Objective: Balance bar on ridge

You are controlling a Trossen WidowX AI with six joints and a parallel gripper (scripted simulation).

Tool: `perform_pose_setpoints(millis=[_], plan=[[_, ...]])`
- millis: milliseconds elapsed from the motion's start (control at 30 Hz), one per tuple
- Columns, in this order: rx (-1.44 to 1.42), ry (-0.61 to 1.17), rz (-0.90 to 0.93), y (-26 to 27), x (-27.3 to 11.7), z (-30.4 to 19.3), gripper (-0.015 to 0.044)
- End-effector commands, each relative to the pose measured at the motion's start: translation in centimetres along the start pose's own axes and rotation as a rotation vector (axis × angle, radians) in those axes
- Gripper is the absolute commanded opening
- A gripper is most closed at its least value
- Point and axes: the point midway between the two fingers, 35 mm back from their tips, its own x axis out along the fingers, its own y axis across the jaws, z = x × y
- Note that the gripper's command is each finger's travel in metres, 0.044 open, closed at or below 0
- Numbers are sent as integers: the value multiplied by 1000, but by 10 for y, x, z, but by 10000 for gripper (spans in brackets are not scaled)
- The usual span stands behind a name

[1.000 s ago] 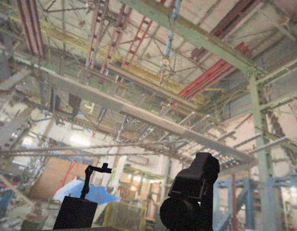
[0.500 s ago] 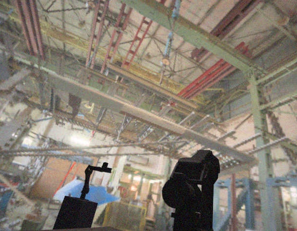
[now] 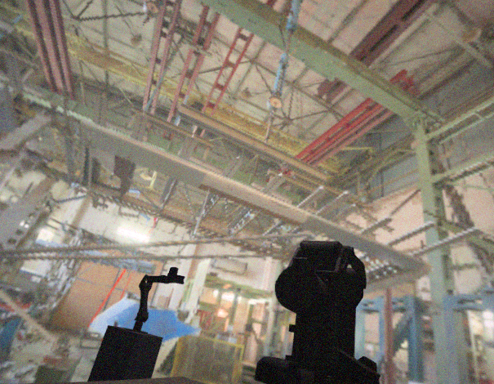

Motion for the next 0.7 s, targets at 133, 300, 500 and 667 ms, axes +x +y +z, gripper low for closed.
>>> perform_pose_setpoints(millis=[133,300,500,667], plan=[[-12,-5,-9,1,-16,3,0],[-64,-7,-9,3,-16,21,0],[-128,-9,-9,9,-16,44,0],[-182,-11,-8,14,-17,62,0]])
